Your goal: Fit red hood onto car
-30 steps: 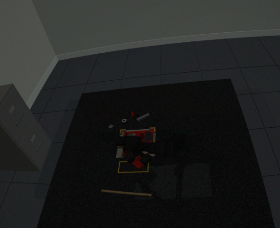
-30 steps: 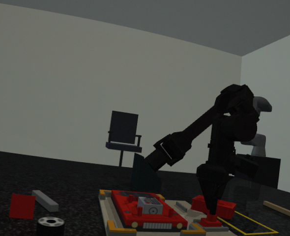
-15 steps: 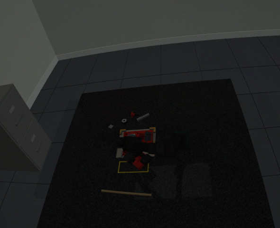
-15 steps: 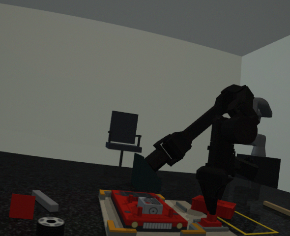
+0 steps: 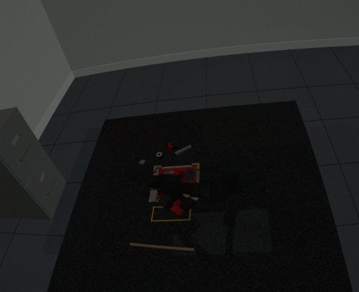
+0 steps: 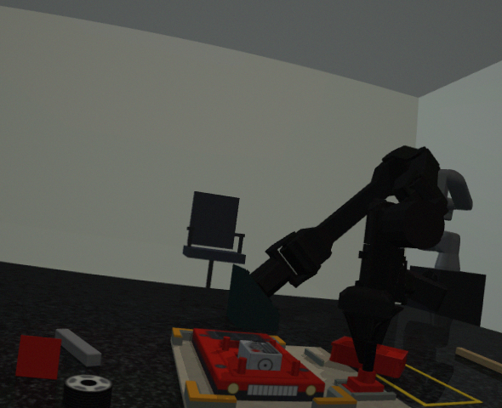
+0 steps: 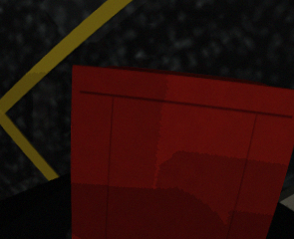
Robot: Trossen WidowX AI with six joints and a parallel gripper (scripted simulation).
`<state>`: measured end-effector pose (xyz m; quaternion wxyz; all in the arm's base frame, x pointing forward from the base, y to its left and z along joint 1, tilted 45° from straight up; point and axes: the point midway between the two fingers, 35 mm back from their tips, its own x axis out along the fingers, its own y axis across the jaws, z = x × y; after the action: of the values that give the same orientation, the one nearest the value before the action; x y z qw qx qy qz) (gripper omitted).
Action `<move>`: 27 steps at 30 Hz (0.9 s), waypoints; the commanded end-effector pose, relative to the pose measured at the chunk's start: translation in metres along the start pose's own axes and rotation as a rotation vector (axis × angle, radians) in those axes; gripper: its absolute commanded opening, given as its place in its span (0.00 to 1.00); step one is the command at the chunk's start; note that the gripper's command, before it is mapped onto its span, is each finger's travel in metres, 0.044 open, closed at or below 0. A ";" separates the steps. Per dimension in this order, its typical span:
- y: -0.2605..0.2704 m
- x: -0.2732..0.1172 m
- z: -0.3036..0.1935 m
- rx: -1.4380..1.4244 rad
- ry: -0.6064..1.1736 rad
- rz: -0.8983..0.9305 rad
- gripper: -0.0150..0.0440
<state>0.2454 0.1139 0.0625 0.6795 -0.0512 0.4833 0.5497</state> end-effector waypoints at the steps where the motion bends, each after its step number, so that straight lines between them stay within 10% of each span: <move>1: -0.001 -0.005 0.001 -0.003 -0.002 -0.004 0.40; 5: -0.001 -0.012 0.001 -0.003 -0.002 -0.004 0.25; 27: -0.001 -0.073 0.000 -0.002 0.001 -0.006 0.25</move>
<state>0.2503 0.0682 0.1093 0.6798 -0.0511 0.4832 0.5493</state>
